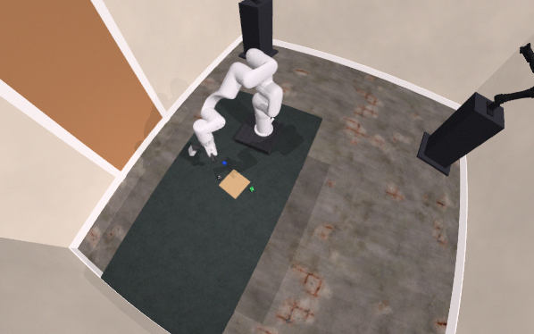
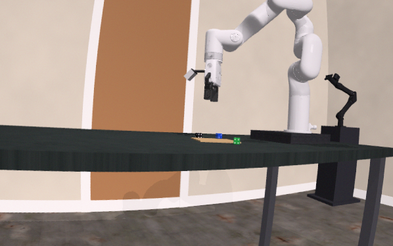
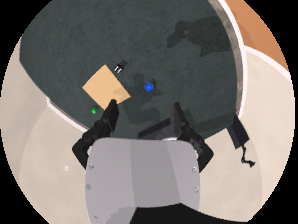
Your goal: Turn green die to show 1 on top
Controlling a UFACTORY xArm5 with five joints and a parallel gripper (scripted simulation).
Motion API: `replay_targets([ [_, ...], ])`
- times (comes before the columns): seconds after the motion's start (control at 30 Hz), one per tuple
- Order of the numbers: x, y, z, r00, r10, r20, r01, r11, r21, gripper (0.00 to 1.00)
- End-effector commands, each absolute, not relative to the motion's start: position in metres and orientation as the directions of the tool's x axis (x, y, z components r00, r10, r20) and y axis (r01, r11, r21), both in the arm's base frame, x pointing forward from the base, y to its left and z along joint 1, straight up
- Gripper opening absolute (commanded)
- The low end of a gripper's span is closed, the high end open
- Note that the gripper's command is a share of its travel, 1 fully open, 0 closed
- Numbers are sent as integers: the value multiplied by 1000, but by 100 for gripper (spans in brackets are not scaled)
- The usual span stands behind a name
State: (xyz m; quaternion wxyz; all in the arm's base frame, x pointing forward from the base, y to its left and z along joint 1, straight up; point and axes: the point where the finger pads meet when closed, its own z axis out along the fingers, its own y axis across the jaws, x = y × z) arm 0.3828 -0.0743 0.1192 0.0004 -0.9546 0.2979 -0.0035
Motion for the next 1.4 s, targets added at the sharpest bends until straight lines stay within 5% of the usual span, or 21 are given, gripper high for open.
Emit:
replay_targets([
  [0.0,379,-74,121,825,-565,2,-565,-825,-1,100],
  [0.5,379,-74,114,825,-565,2,-565,-825,-1,100],
  [0.97,377,-75,19,825,-565,2,-565,-825,-1,100],
  [1.37,377,-75,12,825,-565,2,-565,-825,-1,100],
])
